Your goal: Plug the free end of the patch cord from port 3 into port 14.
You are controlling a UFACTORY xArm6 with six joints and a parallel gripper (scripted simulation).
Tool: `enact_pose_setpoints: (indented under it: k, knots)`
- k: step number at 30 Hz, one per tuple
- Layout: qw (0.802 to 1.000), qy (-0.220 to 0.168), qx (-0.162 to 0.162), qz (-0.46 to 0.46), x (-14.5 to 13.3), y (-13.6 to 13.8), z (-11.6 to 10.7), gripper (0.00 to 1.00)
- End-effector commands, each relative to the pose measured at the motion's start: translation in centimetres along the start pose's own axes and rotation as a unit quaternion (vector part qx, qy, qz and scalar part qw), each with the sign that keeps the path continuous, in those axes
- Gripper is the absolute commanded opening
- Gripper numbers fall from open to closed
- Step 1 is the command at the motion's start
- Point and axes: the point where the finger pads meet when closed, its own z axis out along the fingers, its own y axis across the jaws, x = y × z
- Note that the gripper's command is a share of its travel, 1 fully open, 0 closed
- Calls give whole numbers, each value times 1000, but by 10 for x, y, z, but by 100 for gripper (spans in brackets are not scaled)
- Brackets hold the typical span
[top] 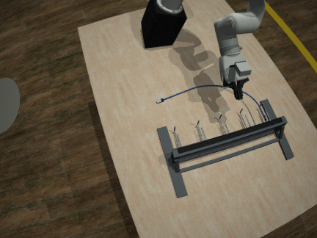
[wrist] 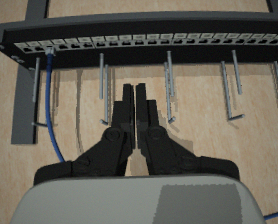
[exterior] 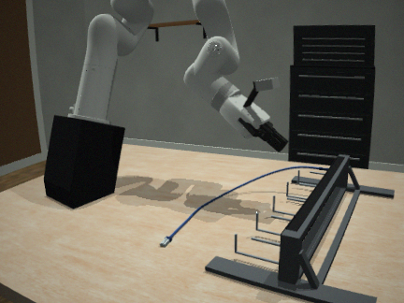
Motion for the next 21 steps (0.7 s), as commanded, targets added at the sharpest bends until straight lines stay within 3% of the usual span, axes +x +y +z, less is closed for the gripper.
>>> enact_pose_setpoints:
  k: [1,10,21]
  knots:
    - [1000,1,0,0,2,-1,42,0]
    - [1000,1,0,0,2,-1,74,0]
    - [1000,1,0,0,2,-1,77,0]
